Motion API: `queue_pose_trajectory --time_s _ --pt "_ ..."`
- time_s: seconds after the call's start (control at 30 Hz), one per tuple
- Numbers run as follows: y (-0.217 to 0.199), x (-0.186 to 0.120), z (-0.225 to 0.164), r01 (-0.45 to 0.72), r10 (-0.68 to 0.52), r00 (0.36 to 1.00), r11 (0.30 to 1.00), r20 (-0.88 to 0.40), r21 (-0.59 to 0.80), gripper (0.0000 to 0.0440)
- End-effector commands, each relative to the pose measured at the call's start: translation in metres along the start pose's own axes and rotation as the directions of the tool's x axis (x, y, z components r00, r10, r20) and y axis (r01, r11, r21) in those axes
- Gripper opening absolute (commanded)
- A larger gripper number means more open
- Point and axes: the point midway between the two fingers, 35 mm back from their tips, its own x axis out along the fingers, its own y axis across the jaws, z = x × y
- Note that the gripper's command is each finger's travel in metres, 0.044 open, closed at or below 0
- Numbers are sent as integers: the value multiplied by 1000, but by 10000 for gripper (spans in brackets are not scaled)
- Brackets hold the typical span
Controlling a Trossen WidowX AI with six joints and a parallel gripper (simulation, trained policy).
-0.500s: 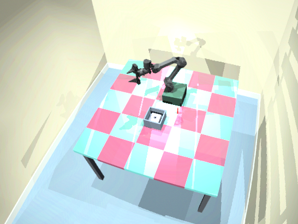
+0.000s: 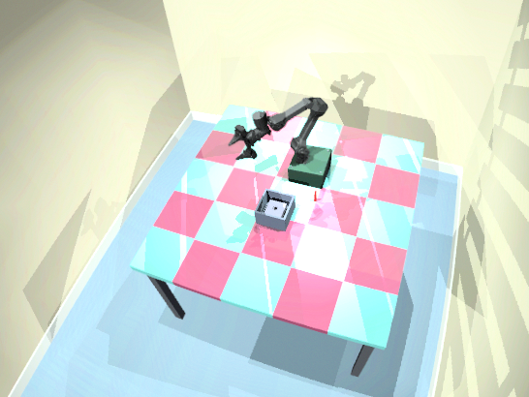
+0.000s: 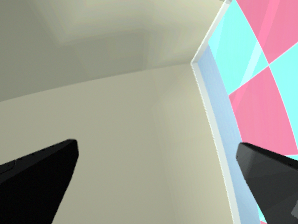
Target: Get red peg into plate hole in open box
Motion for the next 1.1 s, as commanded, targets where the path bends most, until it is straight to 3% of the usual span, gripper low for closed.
queue_pose_trajectory --time_s 0.0,0.23,0.5,0.77,1.07 --pt "-25 6 -21 114 -115 993 993 -36 -12 440" --pt "-76 1 -65 335 -340 934 940 -105 -63 440" --pt "-129 -22 -109 549 -572 807 818 -147 -173 440" --pt "-176 -60 -142 704 -762 634 639 -131 -311 440" --pt "-219 -113 -161 804 -909 417 383 -29 -455 440"
